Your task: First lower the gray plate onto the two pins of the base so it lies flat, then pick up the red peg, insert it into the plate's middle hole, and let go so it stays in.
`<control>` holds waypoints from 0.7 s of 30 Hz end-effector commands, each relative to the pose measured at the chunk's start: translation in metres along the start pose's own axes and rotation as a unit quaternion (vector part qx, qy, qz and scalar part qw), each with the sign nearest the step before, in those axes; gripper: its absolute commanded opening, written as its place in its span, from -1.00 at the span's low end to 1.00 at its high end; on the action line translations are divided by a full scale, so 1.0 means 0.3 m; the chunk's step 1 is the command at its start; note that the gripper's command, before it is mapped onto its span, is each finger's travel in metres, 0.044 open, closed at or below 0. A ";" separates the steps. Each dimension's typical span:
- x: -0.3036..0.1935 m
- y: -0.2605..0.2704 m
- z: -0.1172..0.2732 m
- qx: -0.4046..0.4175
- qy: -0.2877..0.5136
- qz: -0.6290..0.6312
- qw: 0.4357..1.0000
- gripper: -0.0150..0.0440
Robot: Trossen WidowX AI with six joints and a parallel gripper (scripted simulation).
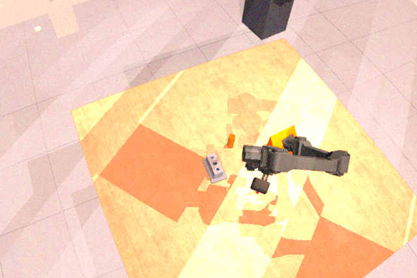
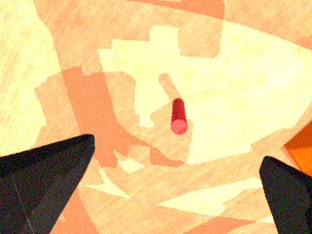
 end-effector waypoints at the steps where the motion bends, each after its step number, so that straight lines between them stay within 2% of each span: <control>1: -0.018 -0.011 -0.012 0.000 0.007 -0.038 0.999 1.00; 8: -0.018 -0.010 -0.017 0.000 0.008 -0.042 0.999 1.00; 12: -0.021 -0.010 -0.103 -0.001 0.008 -0.097 0.995 1.00; 21: -0.030 -0.010 -0.147 -0.001 0.008 -0.100 0.995 1.00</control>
Point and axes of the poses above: the point midway between the two fingers, 35 mm back from their tips, its own z axis back along the fingers, its own y axis across the jaws, x = y × z, the point moved 10 cm from there along z, back along the fingers, and after that the axes turned 7 degrees about -z, right-handed, at the moved point
